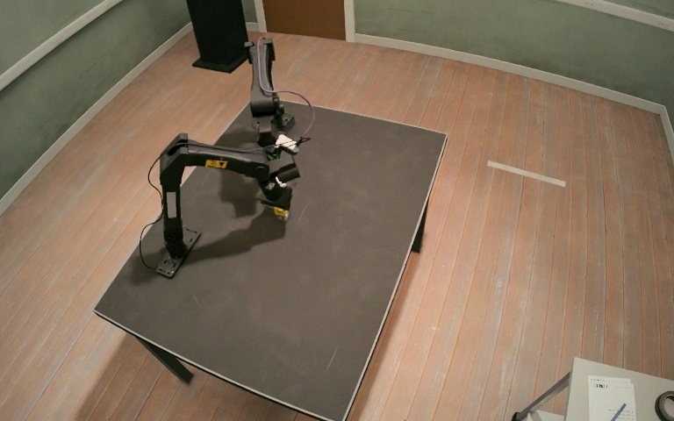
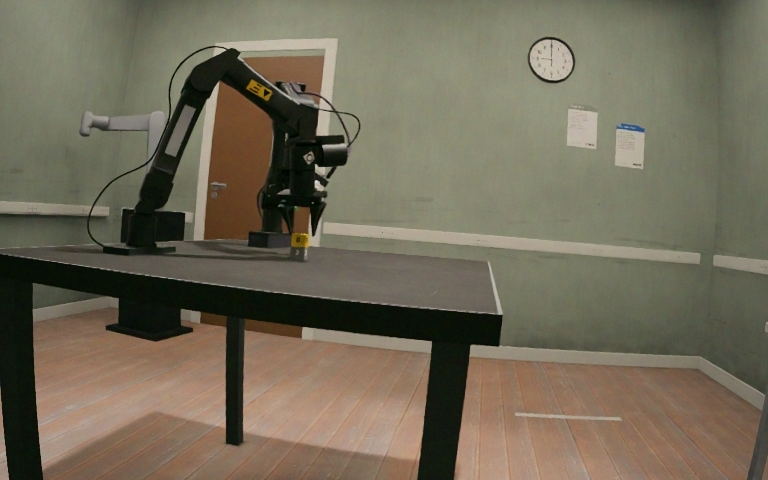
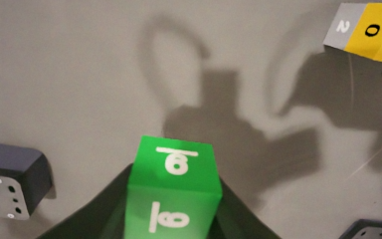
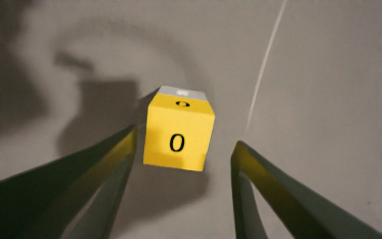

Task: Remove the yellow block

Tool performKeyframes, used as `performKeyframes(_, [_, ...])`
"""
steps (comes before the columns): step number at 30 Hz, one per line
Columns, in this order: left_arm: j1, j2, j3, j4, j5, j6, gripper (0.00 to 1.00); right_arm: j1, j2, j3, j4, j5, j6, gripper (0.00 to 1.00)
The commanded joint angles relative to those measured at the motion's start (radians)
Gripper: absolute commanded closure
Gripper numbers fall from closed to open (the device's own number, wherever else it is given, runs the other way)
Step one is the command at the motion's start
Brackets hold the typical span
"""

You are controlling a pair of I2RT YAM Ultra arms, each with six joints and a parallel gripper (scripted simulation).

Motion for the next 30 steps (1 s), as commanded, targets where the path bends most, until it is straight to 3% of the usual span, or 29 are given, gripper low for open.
performKeyframes(1, [0.015, -0.037, 0.023, -0.013, -0.001, 0.008, 0.73, 0.013, 0.014, -0.024, 0.037, -0.007, 0.011, 0.45])
performKeyframes(17, [0.010, -0.027, 0.014, -0.002, -0.001, 0.002, 0.73, 0.017, 0.018, -0.036, 0.065, -0.007, 0.013, 0.45])
performKeyframes(18, [0.010, -0.027, 0.014, -0.002, -0.001, 0.002, 0.73, 0.017, 0.018, -0.036, 0.064, -0.007, 0.013, 0.53])
performKeyframes(30, [0.010, -0.027, 0.014, -0.002, -0.001, 0.002, 0.73, 0.011, 0.018, -0.025, 0.053, -0.007, 0.008, 0.64])
